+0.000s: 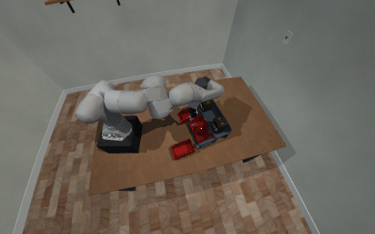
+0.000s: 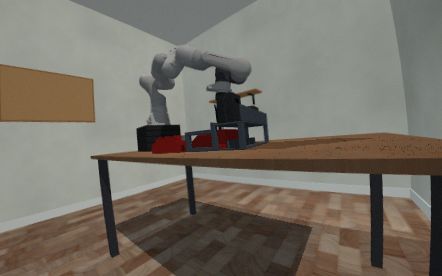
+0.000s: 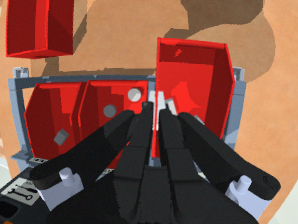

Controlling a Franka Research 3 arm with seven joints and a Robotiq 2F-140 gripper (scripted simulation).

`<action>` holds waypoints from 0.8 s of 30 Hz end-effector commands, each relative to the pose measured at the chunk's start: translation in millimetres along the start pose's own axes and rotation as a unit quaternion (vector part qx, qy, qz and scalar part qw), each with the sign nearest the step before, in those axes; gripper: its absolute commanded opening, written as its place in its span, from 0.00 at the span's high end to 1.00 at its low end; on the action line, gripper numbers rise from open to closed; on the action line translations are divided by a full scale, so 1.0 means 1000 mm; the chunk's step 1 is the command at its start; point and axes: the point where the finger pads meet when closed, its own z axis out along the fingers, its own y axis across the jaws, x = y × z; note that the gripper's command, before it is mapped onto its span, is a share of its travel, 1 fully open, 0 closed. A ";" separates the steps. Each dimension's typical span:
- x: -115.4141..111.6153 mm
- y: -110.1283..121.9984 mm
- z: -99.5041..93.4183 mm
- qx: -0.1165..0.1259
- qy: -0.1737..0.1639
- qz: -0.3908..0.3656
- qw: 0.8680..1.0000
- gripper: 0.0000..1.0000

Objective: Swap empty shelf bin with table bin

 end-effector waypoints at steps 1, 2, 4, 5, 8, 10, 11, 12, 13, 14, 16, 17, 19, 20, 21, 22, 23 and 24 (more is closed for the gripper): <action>-0.004 0.002 -0.001 0.000 -0.004 -0.007 1.000 1.00; -0.004 0.002 -0.001 0.000 -0.004 -0.007 1.000 1.00; -0.005 0.002 -0.001 0.000 -0.005 -0.007 1.000 1.00; -0.006 0.002 -0.001 0.000 -0.005 -0.007 1.000 1.00; -0.007 0.002 -0.002 -0.001 -0.006 -0.007 1.000 1.00; -0.008 0.002 -0.002 -0.001 -0.007 -0.007 1.000 1.00; -0.008 0.002 -0.002 -0.001 -0.007 -0.007 1.000 1.00; -0.009 0.002 -0.002 -0.001 -0.007 -0.007 1.000 1.00; -0.009 0.002 -0.002 -0.001 -0.008 -0.007 1.000 1.00; -0.009 0.002 -0.002 -0.001 -0.008 -0.007 1.000 1.00; -0.009 0.002 -0.002 -0.001 -0.008 -0.007 1.000 1.00; -0.010 0.002 -0.002 -0.001 -0.008 -0.007 1.000 1.00; -0.010 0.002 -0.002 -0.001 -0.008 -0.007 1.000 1.00; -0.010 0.002 -0.002 -0.001 -0.008 -0.007 1.000 1.00; -0.010 0.002 -0.002 -0.001 -0.009 -0.007 1.000 1.00; -0.010 0.002 -0.002 -0.001 -0.009 -0.007 1.000 1.00; -0.010 0.002 -0.002 -0.001 -0.009 -0.007 1.000 1.00; -0.010 0.002 -0.002 -0.001 -0.009 -0.007 1.000 1.00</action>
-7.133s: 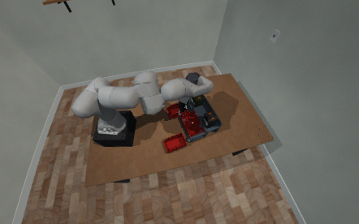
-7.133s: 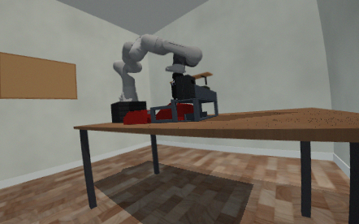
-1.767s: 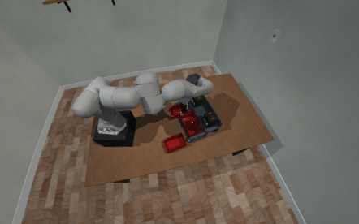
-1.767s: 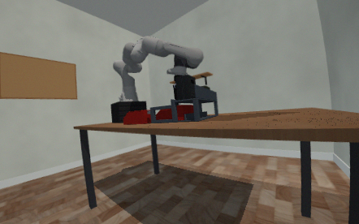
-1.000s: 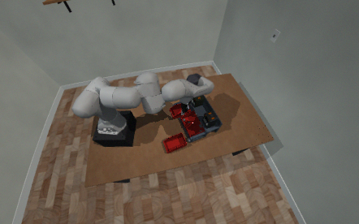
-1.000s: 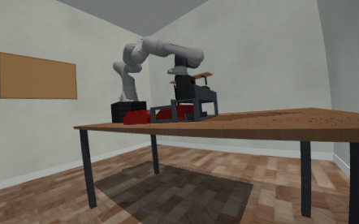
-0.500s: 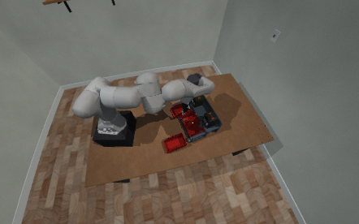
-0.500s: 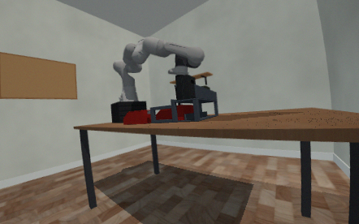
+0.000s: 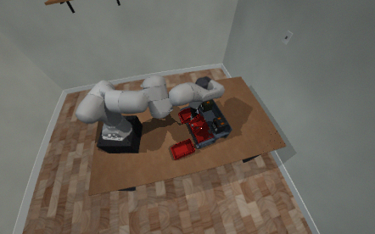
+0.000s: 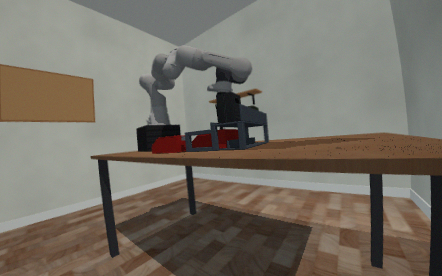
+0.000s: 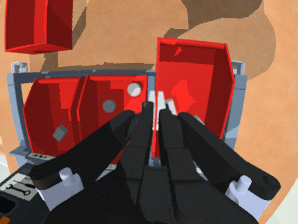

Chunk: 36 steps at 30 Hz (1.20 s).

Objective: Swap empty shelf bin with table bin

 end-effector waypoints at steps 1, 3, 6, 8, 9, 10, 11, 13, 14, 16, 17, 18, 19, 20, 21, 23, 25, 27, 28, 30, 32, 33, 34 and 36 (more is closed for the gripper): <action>-0.002 0.001 -0.001 0.000 -0.002 -0.006 1.000 1.00; -0.002 0.001 -0.001 0.000 -0.002 -0.006 1.000 1.00; -0.002 0.001 -0.001 0.000 -0.002 -0.006 1.000 1.00; -0.002 0.001 -0.001 0.000 -0.002 -0.006 1.000 1.00; -0.002 0.001 -0.001 0.000 -0.002 -0.006 1.000 1.00; -0.002 0.001 -0.001 0.000 -0.002 -0.006 1.000 1.00; -0.002 0.001 -0.001 0.000 -0.002 -0.006 1.000 1.00; -0.002 0.001 -0.001 0.000 -0.002 -0.006 1.000 1.00; -0.002 0.001 -0.001 0.000 -0.002 -0.006 1.000 1.00; -0.002 0.001 -0.001 0.000 -0.002 -0.006 1.000 1.00; -0.002 0.001 -0.001 0.000 -0.002 -0.006 1.000 1.00; -0.002 0.001 -0.001 0.000 -0.003 -0.006 1.000 1.00; -0.002 0.001 -0.001 0.000 -0.004 -0.006 1.000 1.00; -0.002 0.001 -0.001 0.000 -0.005 -0.006 1.000 1.00; -0.002 0.001 -0.001 0.000 -0.007 -0.006 1.000 1.00; -0.001 0.001 0.000 0.000 -0.011 -0.006 1.000 1.00; -0.001 0.001 0.000 0.000 -0.011 -0.006 1.000 1.00; -0.001 0.001 0.000 0.000 -0.014 -0.006 1.000 1.00; -0.001 0.001 0.001 0.000 -0.015 -0.006 1.000 1.00; -0.001 0.001 0.001 0.000 -0.017 -0.006 1.000 1.00; 0.000 0.001 0.001 0.000 -0.017 -0.006 1.000 1.00; 0.000 0.001 0.001 0.000 -0.017 -0.006 1.000 1.00; 0.000 0.001 0.001 0.000 -0.017 -0.006 1.000 1.00; 0.000 0.001 0.001 0.000 -0.017 -0.006 1.000 1.00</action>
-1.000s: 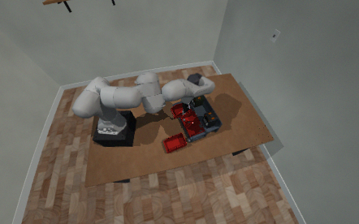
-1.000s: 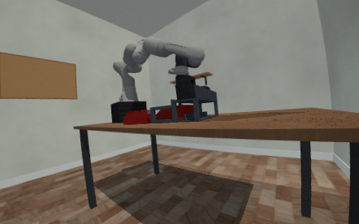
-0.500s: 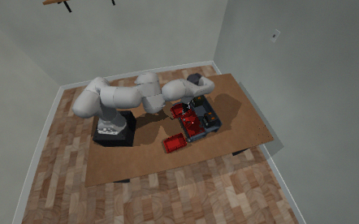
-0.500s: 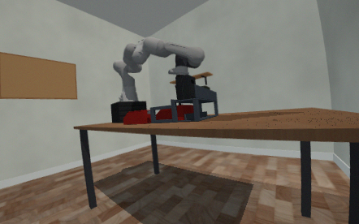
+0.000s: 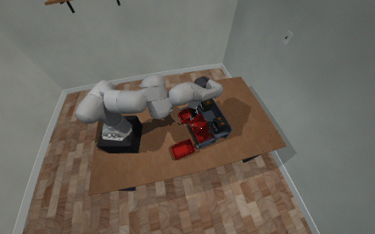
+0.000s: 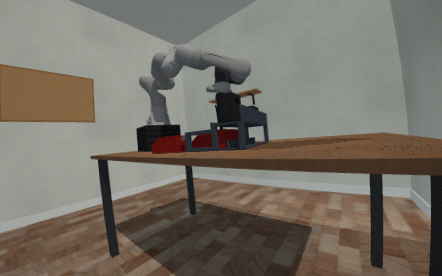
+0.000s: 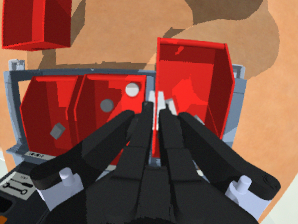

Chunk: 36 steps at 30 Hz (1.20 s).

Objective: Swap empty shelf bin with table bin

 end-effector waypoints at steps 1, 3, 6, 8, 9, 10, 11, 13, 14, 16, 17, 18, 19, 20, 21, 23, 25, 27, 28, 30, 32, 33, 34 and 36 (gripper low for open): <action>-0.003 -0.002 -0.001 0.001 -0.006 0.008 1.000 1.00; -0.003 -0.002 -0.001 0.001 -0.006 0.008 1.000 1.00; -0.003 -0.002 -0.001 0.001 -0.006 0.008 1.000 1.00; -0.003 -0.002 -0.001 0.001 -0.006 0.008 1.000 1.00; -0.003 -0.002 -0.001 0.001 -0.006 0.008 1.000 1.00; -0.003 -0.002 -0.001 0.001 -0.006 0.008 1.000 1.00; -0.003 -0.002 -0.002 0.001 -0.006 0.008 1.000 1.00; -0.003 -0.003 -0.002 0.001 -0.006 0.008 1.000 1.00; -0.004 -0.003 -0.002 0.002 -0.006 0.008 1.000 1.00; -0.004 -0.004 -0.002 0.002 -0.007 0.008 1.000 1.00; -0.004 -0.004 -0.002 0.003 -0.007 0.008 1.000 1.00; -0.004 -0.004 -0.002 0.003 -0.007 0.008 1.000 1.00; -0.004 -0.005 -0.002 0.003 -0.007 0.008 1.000 1.00; -0.004 -0.005 -0.002 0.003 -0.007 0.008 1.000 1.00; -0.004 -0.005 -0.002 0.003 -0.007 0.008 1.000 1.00; -0.004 -0.005 -0.002 0.003 -0.007 0.008 1.000 1.00; -0.004 -0.005 -0.002 0.003 -0.007 0.008 1.000 1.00; -0.004 -0.005 -0.002 0.003 -0.007 0.008 1.000 1.00; -0.004 -0.005 -0.002 0.003 -0.007 0.008 1.000 1.00; -0.004 -0.005 -0.002 0.003 -0.007 0.008 1.000 1.00; -0.004 -0.005 -0.002 0.003 -0.007 0.008 1.000 1.00; -0.004 -0.005 -0.002 0.003 -0.007 0.008 1.000 1.00; -0.004 -0.005 -0.002 0.003 -0.007 0.008 1.000 1.00; -0.004 -0.005 -0.002 0.003 -0.007 0.008 1.000 1.00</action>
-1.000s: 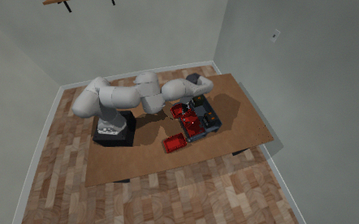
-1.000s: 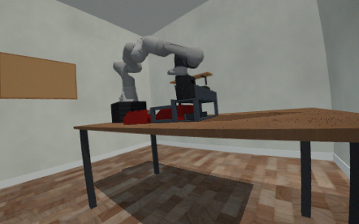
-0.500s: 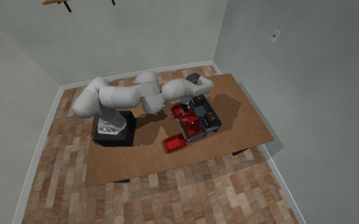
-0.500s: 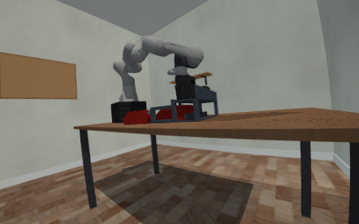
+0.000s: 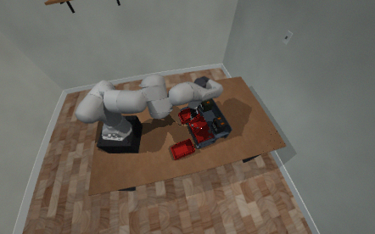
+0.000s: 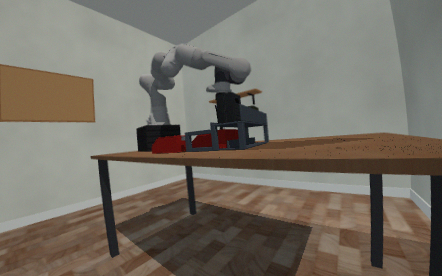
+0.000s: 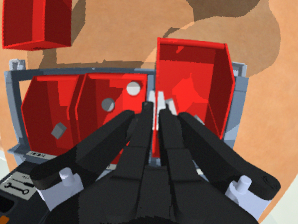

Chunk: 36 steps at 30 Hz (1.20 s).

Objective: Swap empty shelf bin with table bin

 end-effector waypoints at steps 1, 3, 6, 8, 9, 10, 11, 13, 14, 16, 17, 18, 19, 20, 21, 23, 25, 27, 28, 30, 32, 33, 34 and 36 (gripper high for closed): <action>-0.002 -0.003 -0.002 0.002 -0.003 0.004 1.000 1.00; -0.002 -0.003 -0.002 0.002 -0.003 0.004 1.000 1.00; -0.002 -0.003 -0.002 0.002 -0.003 0.004 1.000 0.94; -0.002 -0.003 -0.002 0.002 -0.003 0.004 1.000 0.94; -0.002 -0.003 -0.002 0.002 -0.003 0.004 1.000 0.94; -0.002 -0.003 -0.002 0.002 -0.003 0.004 1.000 0.94; -0.002 -0.003 -0.002 0.002 -0.003 0.004 1.000 0.94; -0.002 -0.003 -0.002 0.002 -0.003 0.004 1.000 0.94; -0.002 -0.003 -0.002 0.002 -0.003 0.004 1.000 0.94; -0.002 -0.003 -0.002 0.002 -0.003 0.004 1.000 0.94; -0.002 -0.003 -0.002 0.002 -0.003 0.004 1.000 0.94; -0.002 -0.003 -0.002 0.002 -0.003 0.004 1.000 0.94; -0.002 -0.003 -0.002 0.002 -0.003 0.004 1.000 0.94; -0.002 -0.003 -0.002 0.002 -0.003 0.004 1.000 0.94; -0.002 -0.003 -0.002 0.002 -0.003 0.004 1.000 0.94; -0.002 -0.003 -0.002 0.002 -0.003 0.004 1.000 0.94; -0.002 -0.003 -0.002 0.002 -0.003 0.004 1.000 0.94; -0.002 -0.003 -0.002 0.002 -0.003 0.004 1.000 0.94; -0.002 -0.003 -0.002 0.002 -0.003 0.004 1.000 0.94; -0.002 -0.003 -0.002 0.002 -0.003 0.004 1.000 0.94; -0.002 -0.003 -0.002 0.002 -0.003 0.004 1.000 0.94; -0.002 -0.003 -0.002 0.002 -0.003 0.004 1.000 0.94; -0.002 -0.003 -0.002 0.002 -0.003 0.004 1.000 0.94; -0.002 -0.003 -0.002 0.002 -0.003 0.004 1.000 0.94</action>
